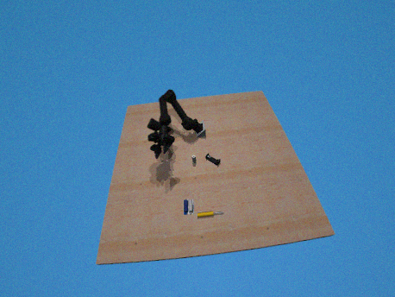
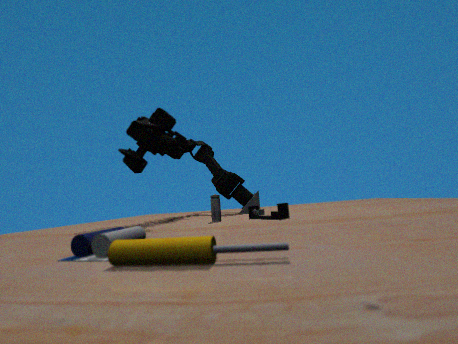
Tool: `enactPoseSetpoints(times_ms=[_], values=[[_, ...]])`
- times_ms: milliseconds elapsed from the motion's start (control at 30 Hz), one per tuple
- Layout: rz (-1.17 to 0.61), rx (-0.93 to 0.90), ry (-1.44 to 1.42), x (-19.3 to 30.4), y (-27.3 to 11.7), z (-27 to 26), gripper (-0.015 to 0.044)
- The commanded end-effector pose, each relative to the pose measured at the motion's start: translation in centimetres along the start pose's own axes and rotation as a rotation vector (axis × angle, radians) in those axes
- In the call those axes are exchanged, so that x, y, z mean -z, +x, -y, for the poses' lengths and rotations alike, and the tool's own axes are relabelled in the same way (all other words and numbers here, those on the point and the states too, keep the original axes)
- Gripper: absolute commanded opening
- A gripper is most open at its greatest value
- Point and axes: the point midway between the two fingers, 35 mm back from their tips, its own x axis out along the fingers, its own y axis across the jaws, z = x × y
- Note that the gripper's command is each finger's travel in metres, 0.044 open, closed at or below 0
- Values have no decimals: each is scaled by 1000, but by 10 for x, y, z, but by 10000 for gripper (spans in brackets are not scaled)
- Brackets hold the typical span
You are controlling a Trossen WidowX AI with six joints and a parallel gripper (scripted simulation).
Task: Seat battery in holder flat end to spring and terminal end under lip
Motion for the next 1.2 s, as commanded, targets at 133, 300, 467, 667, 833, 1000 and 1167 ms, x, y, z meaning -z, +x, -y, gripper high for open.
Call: enactPoseSetpoints(times_ms=[133, 300, 467, 667, 833, 1000, 1167], values=[[-360, 59, 212, 64, 16, -18, 269], [-814, 290, 335, 140, -4, -42, 137], [-1092, 625, 227, 174, -50, -49, 6], [-1101, 883, 28, 167, -73, -54, 0], [-1114, 959, -97, 156, -86, -48, 0], [-1114, 959, -97, 156, -86, -48, 0], [-1114, 959, -97, 156, -86, -48, 0]])
